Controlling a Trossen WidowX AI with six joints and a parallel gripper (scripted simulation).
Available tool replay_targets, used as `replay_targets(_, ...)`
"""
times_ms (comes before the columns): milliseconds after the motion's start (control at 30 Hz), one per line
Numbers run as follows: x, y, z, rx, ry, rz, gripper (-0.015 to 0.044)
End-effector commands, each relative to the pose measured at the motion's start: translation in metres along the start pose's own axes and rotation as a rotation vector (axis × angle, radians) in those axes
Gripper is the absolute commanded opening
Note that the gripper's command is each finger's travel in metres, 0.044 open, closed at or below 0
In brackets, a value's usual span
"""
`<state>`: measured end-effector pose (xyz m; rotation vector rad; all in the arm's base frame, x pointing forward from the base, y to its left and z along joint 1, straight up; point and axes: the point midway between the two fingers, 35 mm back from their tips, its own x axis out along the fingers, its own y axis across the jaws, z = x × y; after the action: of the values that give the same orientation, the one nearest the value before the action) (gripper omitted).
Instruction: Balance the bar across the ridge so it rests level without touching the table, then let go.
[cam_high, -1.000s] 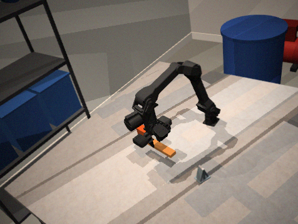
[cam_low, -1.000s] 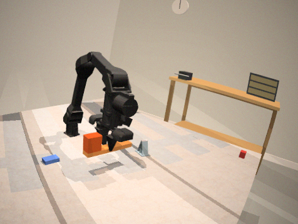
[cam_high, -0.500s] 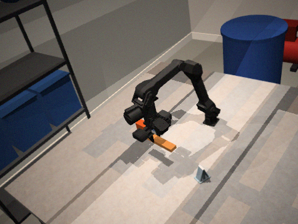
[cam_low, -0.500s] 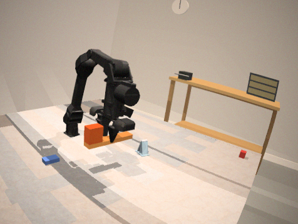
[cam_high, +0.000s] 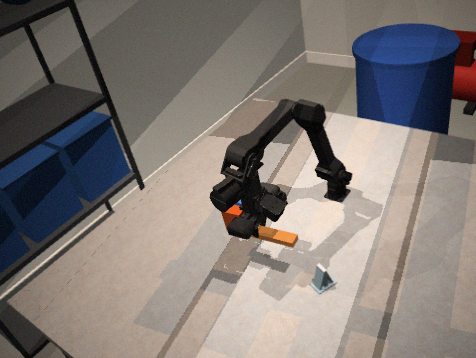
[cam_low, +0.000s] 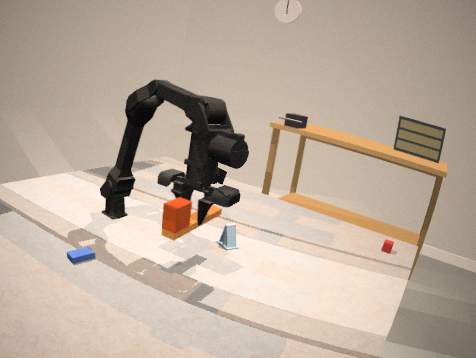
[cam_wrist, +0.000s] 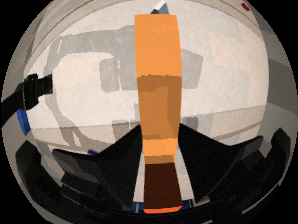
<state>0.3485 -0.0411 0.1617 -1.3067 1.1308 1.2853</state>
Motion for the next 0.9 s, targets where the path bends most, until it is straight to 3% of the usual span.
replay_targets(0, -0.003, -0.006, 0.014, -0.088, 0.008, -0.008, 0.0000)
replay_targets(867, -0.004, -0.019, 0.113, -0.587, 0.002, -0.009, 0.0000)
